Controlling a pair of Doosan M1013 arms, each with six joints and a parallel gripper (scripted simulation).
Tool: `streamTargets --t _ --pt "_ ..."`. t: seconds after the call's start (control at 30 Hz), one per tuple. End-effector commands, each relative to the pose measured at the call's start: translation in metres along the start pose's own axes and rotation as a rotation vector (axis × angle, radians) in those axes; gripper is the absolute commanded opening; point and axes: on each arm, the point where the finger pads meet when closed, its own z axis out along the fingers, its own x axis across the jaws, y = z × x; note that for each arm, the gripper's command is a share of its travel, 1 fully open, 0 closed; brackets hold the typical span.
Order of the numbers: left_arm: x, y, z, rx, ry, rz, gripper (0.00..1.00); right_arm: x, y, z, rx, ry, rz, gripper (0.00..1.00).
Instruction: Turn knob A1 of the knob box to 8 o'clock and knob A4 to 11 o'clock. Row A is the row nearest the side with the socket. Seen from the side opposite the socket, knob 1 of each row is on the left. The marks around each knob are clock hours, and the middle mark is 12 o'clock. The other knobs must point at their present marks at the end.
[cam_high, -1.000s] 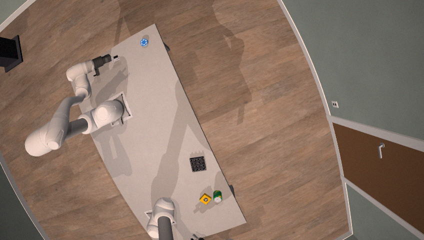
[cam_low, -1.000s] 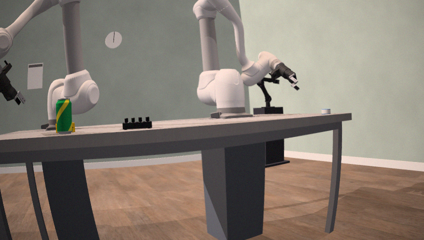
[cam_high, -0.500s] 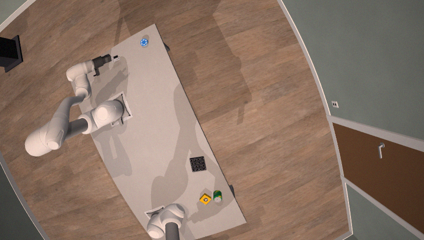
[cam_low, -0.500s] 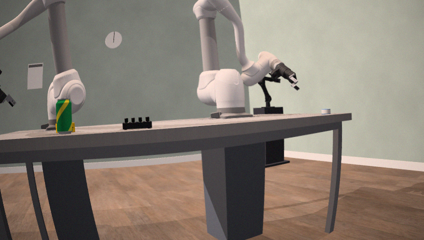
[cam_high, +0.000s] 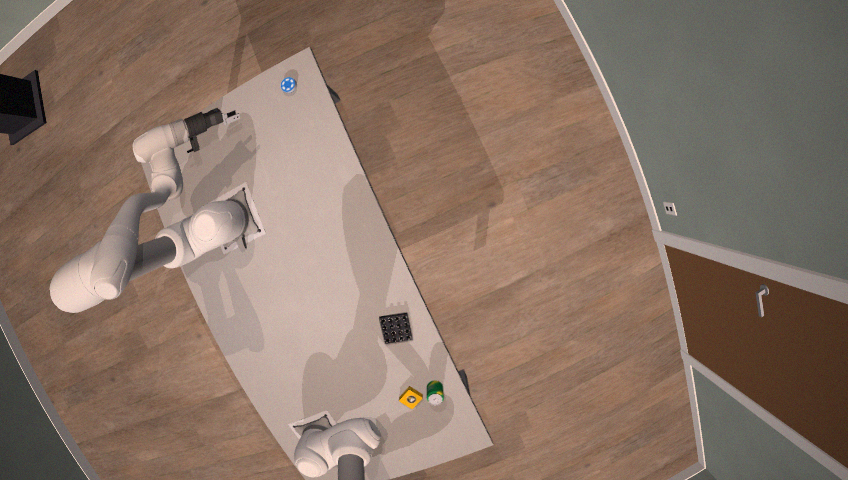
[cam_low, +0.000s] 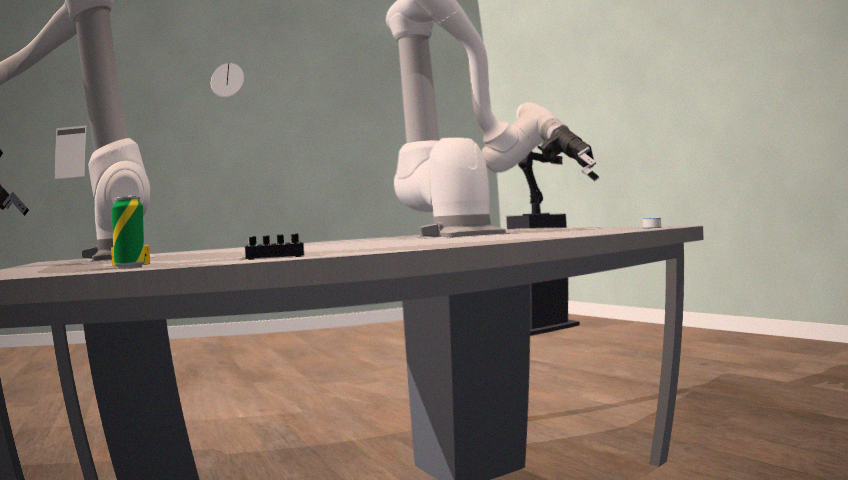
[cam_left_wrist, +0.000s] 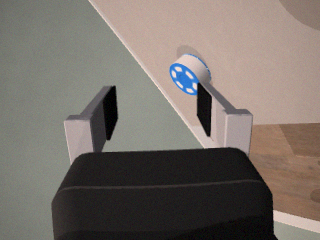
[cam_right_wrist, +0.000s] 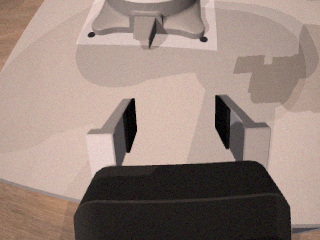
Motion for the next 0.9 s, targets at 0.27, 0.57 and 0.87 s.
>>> streamTargets --t 0.27,0.57,0.87 --pt "0.000 0.000 0.000 0.000 0.000 0.001 1.00 -0.033 0.000 -0.002 -0.005 0.072 0.071 1.00" --pt "0.000 0.000 0.000 0.000 0.000 0.001 1.00 -0.040 -0.001 -0.002 -0.005 0.087 0.087 1.00" --pt "0.000 0.001 0.000 0.000 0.000 0.001 1.00 -0.041 -0.001 -0.002 -0.006 0.090 0.089 1.00"
